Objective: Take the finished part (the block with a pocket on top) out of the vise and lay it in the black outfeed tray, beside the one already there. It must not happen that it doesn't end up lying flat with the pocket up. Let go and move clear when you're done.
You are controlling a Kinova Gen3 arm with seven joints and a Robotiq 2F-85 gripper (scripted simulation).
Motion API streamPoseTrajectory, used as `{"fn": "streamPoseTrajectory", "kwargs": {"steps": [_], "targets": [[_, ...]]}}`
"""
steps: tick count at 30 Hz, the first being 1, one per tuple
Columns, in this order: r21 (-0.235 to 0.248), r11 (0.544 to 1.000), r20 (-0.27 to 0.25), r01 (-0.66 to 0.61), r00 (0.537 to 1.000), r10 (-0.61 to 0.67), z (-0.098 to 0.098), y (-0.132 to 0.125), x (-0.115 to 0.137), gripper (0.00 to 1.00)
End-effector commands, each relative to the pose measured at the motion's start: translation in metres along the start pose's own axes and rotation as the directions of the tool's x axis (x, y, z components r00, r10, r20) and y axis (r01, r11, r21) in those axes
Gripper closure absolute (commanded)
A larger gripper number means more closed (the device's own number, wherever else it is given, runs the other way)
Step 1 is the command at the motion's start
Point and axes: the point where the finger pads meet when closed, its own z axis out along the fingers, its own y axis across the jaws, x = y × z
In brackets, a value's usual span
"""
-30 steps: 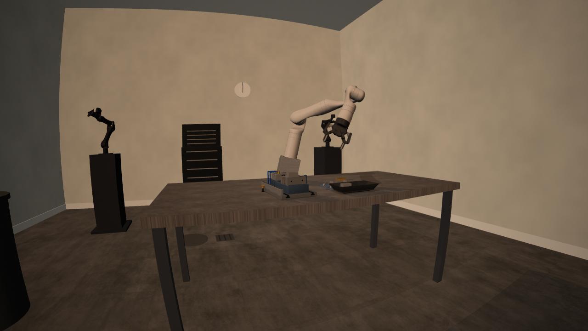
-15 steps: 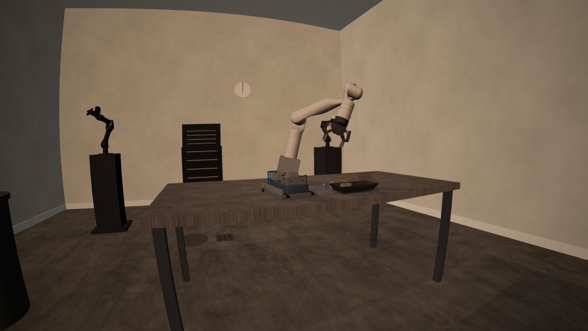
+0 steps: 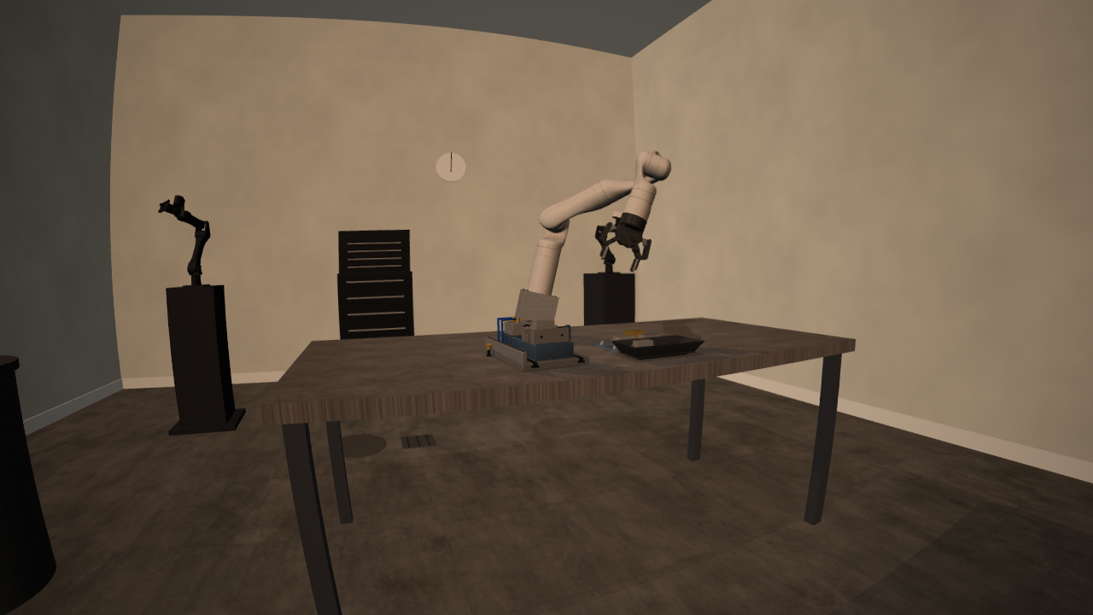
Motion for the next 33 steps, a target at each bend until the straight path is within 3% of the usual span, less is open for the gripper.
{"fn": "streamPoseTrajectory", "kwargs": {"steps": [1,24,25,32,33], "targets": [[-0.017,1.0,0.002,0.005,1.0,-0.005,-0.007,0.0,0.002,0.0],[-0.057,0.995,-0.006,0.084,0.996,-0.084,-0.02,0.0,0.017,0.0],[-0.076,0.989,-0.006,0.123,0.992,-0.124,-0.027,0.0,0.024,0.0],[-0.076,0.989,-0.006,0.123,0.992,-0.124,-0.027,0.0,0.024,0.0],[-0.093,0.982,-0.004,0.163,0.987,-0.164,-0.033,0.0,0.031,0.0]]}}
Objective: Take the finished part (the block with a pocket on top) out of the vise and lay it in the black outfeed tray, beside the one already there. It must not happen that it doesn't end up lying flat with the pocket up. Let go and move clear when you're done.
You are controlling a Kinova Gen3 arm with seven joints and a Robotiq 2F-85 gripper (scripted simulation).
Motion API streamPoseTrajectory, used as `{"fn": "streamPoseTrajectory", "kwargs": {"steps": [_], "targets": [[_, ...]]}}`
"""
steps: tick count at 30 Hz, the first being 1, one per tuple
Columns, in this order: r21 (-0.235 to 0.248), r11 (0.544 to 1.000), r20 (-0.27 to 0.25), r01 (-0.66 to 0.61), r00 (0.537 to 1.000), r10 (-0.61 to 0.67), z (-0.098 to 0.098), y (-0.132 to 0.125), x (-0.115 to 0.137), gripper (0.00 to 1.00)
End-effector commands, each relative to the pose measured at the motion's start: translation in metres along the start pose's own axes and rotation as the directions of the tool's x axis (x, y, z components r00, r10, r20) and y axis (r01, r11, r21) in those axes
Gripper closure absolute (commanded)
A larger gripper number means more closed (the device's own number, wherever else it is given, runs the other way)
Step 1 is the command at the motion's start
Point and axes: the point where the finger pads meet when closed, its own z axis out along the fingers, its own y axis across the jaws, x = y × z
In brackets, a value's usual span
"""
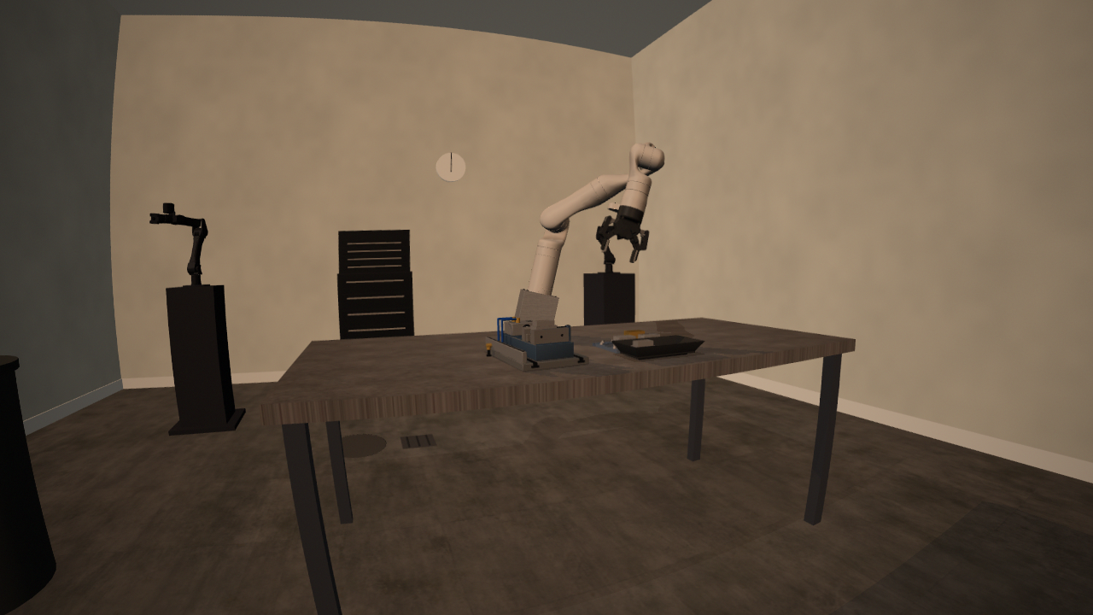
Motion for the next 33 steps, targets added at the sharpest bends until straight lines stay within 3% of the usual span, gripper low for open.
{"fn": "streamPoseTrajectory", "kwargs": {"steps": [1,33], "targets": [[-0.018,1.0,0.004,0.025,1.0,-0.025,-0.008,0.002,0.005,0.0],[-0.06,0.987,0.014,0.146,0.989,-0.146,-0.028,0.005,0.026,0.0]]}}
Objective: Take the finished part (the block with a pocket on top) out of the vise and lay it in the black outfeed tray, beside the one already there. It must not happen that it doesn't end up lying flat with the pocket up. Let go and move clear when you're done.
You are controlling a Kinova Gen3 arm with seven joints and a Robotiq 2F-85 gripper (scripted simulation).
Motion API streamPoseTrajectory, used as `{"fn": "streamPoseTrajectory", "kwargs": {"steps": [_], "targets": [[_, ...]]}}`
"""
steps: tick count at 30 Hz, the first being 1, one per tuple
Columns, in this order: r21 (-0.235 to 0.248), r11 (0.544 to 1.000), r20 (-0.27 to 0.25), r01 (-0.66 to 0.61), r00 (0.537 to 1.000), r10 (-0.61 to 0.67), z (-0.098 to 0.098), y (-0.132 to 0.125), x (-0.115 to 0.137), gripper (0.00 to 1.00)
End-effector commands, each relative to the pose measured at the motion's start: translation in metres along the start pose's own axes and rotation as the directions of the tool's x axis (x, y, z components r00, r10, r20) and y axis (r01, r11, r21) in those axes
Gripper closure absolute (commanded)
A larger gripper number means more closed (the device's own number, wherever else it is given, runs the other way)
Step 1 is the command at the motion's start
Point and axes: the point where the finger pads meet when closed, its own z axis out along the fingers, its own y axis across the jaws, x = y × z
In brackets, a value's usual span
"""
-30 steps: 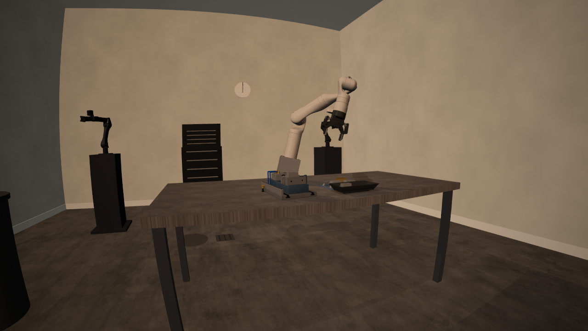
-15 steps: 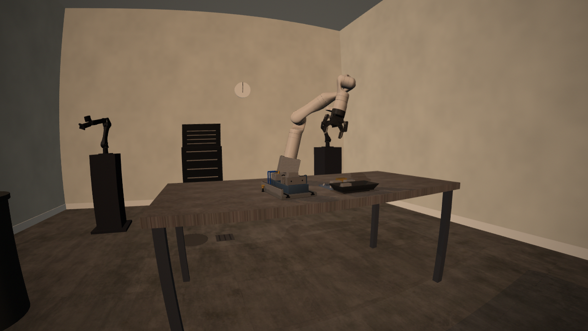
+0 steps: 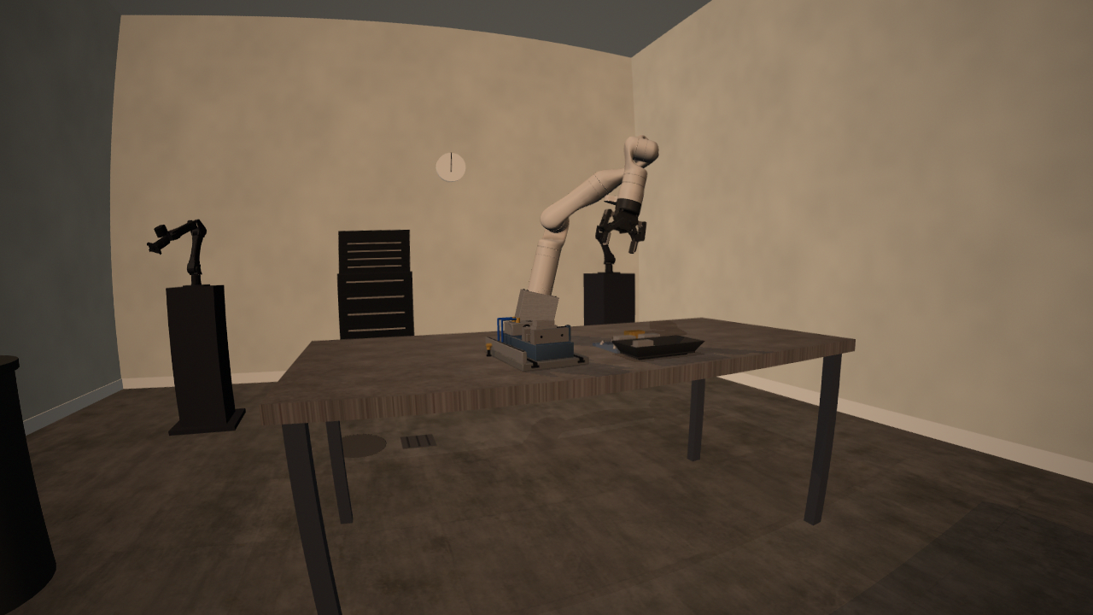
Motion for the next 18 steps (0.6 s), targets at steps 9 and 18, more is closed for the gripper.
{"fn": "streamPoseTrajectory", "kwargs": {"steps": [9,18], "targets": [[-0.013,0.999,0.007,0.042,0.999,-0.041,-0.0082,0.003,0.0064,0.0],[-0.042,0.999,-0.001,-0.011,1.0,0.011,-0.004,-0.0036,0.0075,0.0]]}}
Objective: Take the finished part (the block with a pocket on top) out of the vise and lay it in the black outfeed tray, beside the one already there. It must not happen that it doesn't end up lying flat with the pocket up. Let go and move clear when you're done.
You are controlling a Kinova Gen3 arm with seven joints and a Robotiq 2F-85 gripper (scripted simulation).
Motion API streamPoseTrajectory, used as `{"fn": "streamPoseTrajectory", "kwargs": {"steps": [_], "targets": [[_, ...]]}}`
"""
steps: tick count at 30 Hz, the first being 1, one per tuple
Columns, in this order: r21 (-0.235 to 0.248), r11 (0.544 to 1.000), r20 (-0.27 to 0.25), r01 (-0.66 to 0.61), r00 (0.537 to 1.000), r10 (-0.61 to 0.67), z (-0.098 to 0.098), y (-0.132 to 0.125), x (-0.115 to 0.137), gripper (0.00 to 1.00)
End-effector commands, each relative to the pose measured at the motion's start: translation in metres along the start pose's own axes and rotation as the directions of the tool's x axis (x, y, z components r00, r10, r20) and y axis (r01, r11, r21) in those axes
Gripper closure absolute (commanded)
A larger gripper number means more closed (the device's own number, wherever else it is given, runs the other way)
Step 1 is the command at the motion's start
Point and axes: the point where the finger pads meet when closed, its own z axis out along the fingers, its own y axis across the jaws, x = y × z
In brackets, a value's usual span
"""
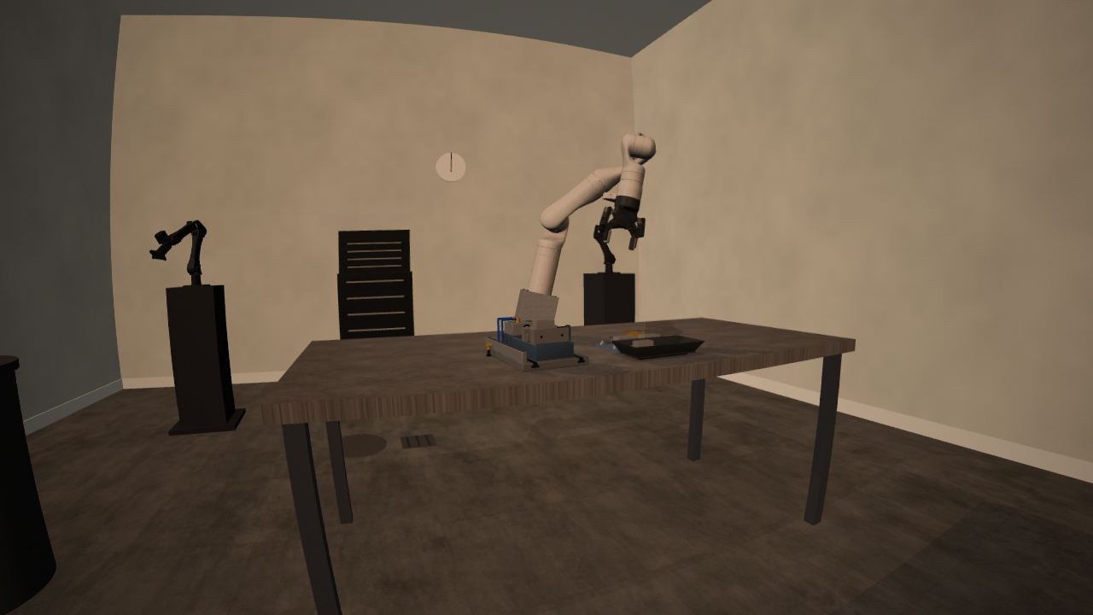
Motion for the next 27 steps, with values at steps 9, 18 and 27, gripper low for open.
{"fn": "streamPoseTrajectory", "kwargs": {"steps": [9,18,27], "targets": [[-0.009,0.998,-0.008,-0.057,0.998,0.057,0.006,-0.009,-0.003,0.0],[-0.025,0.991,-0.018,-0.132,0.991,0.132,0.015,-0.017,-0.006,0.0],[-0.039,0.978,-0.028,-0.205,0.979,0.204,0.023,-0.025,-0.009,0.0]]}}
